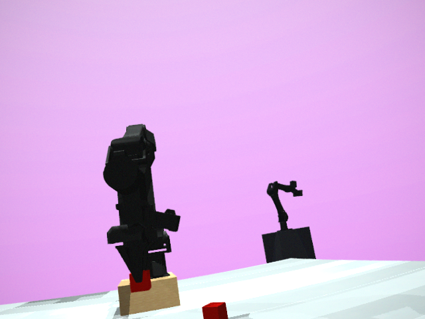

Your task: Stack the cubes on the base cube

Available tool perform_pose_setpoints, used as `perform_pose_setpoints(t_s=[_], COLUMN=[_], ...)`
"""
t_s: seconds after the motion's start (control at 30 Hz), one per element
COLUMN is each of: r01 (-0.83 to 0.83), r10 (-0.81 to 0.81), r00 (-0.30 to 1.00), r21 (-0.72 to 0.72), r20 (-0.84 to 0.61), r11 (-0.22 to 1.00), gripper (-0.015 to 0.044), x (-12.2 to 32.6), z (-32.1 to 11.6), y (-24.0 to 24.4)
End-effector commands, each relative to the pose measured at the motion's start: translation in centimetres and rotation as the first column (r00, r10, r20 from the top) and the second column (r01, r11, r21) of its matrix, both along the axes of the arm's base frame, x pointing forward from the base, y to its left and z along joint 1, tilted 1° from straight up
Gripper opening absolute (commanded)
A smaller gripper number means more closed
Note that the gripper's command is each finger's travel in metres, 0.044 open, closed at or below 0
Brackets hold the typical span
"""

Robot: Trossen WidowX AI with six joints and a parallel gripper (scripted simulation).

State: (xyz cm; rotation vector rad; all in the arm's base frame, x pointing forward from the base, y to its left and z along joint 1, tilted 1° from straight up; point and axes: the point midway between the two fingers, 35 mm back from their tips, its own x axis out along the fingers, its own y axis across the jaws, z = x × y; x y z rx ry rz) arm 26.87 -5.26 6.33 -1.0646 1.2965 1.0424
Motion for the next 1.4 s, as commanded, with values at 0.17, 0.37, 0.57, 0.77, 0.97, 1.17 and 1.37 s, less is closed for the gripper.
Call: perform_pose_setpoints(t_s=[0.17,0.37,0.57,0.77,0.97,1.17,1.37], r01=[-0.004,0.062,0.219,0.37,0.512,0.641,0.754], r10=[0.004,-0.062,-0.219,-0.37,-0.512,-0.642,-0.755], r00=[1.0,0.998,0.976,0.929,0.859,0.767,0.656], r21=[-0.005,-0.003,0.002,0.007,0.012,0.017,0.021], r20=[0.011,0.012,0.013,0.014,0.013,0.012,0.009], r11=[1.0,0.998,0.976,0.929,0.859,0.767,0.656], gripper=[0.0105,0.0105,0.0105,0.0105,0.0105,0.0105,0.0105], x=[-0.3,-0.2,0.3,0.6,0.9,1.1,1.2], z=[2.9,2.9,2.4,1.9,1.3,0.8,0.3], y=[0.1,0.6,1.9,3.3,4.7,6.1,7.6])
